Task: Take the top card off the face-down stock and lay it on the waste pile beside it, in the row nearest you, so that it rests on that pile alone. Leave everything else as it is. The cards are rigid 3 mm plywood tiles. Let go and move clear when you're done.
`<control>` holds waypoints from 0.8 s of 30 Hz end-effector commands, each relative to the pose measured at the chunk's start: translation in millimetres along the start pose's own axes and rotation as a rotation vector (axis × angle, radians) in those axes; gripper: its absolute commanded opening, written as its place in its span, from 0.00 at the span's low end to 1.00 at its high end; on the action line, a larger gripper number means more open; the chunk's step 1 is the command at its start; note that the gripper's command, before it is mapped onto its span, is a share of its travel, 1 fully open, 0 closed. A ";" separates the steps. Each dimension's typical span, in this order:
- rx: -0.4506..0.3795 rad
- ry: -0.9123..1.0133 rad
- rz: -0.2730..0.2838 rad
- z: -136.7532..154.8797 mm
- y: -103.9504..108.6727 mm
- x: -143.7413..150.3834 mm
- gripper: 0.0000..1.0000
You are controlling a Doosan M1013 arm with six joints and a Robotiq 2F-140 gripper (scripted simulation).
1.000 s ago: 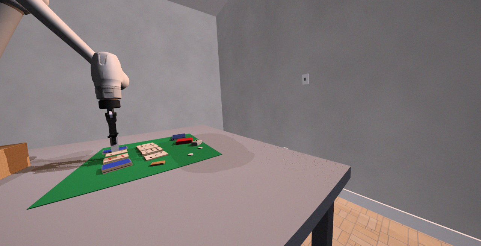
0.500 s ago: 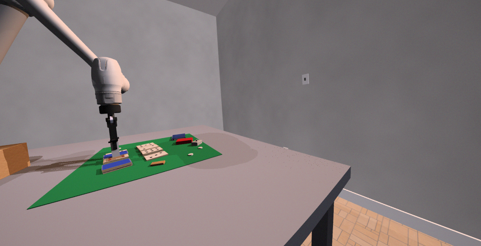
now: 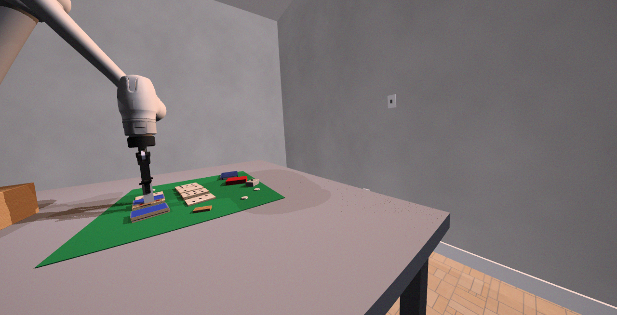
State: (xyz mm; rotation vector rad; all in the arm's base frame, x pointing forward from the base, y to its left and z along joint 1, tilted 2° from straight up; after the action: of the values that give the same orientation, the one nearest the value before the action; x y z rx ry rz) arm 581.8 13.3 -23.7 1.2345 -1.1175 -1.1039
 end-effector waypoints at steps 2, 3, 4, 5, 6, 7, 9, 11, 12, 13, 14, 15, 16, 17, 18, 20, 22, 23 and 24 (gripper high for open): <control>0.000 0.000 0.000 0.0 0.1 0.0 0.43; 0.000 0.000 0.000 0.0 0.1 0.0 0.43; 0.000 0.000 0.000 0.0 0.1 0.0 0.43; 0.000 0.000 0.000 0.0 0.1 0.0 0.43; 0.000 0.000 0.000 0.0 0.1 0.0 0.43; 0.000 0.000 0.000 0.0 -0.1 0.0 0.43; 0.000 0.000 0.000 0.0 -1.0 0.0 0.43; 0.000 0.000 0.000 0.0 -2.6 0.0 0.43; 0.000 0.000 0.000 0.0 -3.4 0.0 0.43; 0.000 0.000 0.000 0.0 -4.2 0.0 0.43; 0.000 0.000 0.000 0.0 -4.7 0.0 0.43; 0.000 0.000 0.000 0.0 -5.1 0.0 0.43; 0.000 0.000 0.000 0.0 -5.1 0.0 0.43; 0.000 0.000 0.000 0.0 -5.1 0.0 0.43; 0.000 0.000 0.000 0.0 -5.3 0.0 0.43; 0.000 0.000 0.000 0.0 -5.3 0.0 0.43; 0.000 0.000 0.000 0.0 -5.3 0.0 0.43; 0.000 0.000 0.000 0.0 -5.3 0.0 0.43; 0.000 0.000 0.000 0.0 -5.3 0.0 0.43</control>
State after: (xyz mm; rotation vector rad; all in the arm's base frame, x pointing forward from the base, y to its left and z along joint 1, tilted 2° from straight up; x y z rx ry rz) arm 581.7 13.1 -29.0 1.2345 -1.1175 -1.1039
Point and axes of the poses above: the point where the finger pads meet when closed, its own y axis back along the fingers, its own x axis across the jaws, z = x × y, the point moved 4 cm from there along y, back along the fingers, and after that the axes turned 8 degrees about -y, right-handed, at the moved point
